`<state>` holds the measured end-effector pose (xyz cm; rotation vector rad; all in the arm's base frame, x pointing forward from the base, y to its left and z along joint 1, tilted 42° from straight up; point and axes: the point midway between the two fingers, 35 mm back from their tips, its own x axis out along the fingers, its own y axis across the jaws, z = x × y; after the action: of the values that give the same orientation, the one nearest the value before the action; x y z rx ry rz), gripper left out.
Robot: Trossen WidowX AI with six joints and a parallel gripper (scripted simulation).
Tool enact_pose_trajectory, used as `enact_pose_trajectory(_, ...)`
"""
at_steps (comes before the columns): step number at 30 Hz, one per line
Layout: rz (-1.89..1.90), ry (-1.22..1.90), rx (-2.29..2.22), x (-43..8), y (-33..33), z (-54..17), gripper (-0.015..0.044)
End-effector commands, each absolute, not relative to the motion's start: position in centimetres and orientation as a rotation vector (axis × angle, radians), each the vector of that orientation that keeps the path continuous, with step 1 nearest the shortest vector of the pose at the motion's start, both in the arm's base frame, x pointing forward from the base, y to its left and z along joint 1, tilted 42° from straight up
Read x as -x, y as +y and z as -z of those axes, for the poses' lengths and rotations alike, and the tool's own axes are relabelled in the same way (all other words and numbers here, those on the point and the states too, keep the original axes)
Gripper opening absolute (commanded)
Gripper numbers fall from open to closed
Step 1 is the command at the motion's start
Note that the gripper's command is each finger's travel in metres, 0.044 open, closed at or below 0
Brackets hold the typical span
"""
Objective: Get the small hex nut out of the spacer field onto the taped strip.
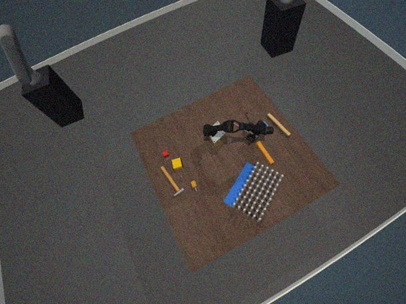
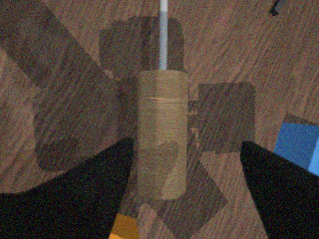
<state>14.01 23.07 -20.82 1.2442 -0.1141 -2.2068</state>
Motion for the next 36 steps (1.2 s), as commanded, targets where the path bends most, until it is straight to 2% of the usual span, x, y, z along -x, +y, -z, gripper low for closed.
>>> enact_pose_trajectory(1, 2.203, -0.112, -1.242, -14.1, 22.6, 21.3, 0.028)
enact_pose_trajectory(32, 2.202, -0.113, -1.241, -14.2, 19.5, 24.8, 0.028)
enact_pose_trajectory(35, 2.202, -0.113, -1.241, -14.2, 19.5, 24.8, 0.0201)
enact_pose_trajectory(36, 2.202, -0.113, -1.241, -14.2, 19.5, 24.8, 0.0195)
